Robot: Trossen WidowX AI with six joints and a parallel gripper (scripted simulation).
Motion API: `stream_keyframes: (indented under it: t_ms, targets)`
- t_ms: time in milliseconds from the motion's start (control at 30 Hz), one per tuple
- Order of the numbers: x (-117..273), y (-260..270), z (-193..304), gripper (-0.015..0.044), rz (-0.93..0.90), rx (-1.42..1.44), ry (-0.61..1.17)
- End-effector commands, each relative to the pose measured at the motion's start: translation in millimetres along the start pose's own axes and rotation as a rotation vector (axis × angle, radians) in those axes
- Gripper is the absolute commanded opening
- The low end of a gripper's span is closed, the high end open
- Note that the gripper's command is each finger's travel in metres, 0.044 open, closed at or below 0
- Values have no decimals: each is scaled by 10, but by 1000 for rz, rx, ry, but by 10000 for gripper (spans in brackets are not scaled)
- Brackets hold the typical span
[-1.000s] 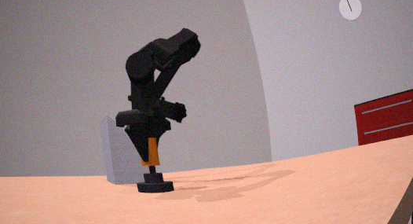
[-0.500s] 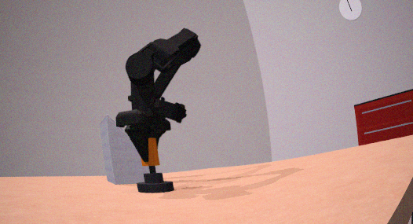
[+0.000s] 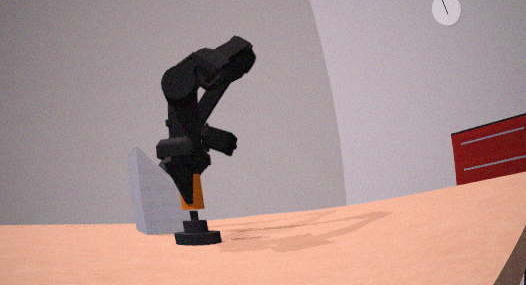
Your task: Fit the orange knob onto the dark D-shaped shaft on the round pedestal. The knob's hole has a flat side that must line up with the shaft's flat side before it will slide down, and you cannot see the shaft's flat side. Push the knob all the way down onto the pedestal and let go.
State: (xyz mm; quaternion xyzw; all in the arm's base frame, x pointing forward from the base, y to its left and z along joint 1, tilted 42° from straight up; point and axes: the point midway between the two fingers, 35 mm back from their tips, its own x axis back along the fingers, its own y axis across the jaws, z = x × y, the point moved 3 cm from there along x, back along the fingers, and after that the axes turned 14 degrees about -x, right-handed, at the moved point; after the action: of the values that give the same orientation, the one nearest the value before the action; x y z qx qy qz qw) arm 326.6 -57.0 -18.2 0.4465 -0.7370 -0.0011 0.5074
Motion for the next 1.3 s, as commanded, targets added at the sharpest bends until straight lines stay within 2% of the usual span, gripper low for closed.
stream_keyframes:
  t_ms: [0,1267]
  targets:
    - [10,-27,-21,0,5,20,-1]
    - [-31,-31,-9,0,5,20,-1]
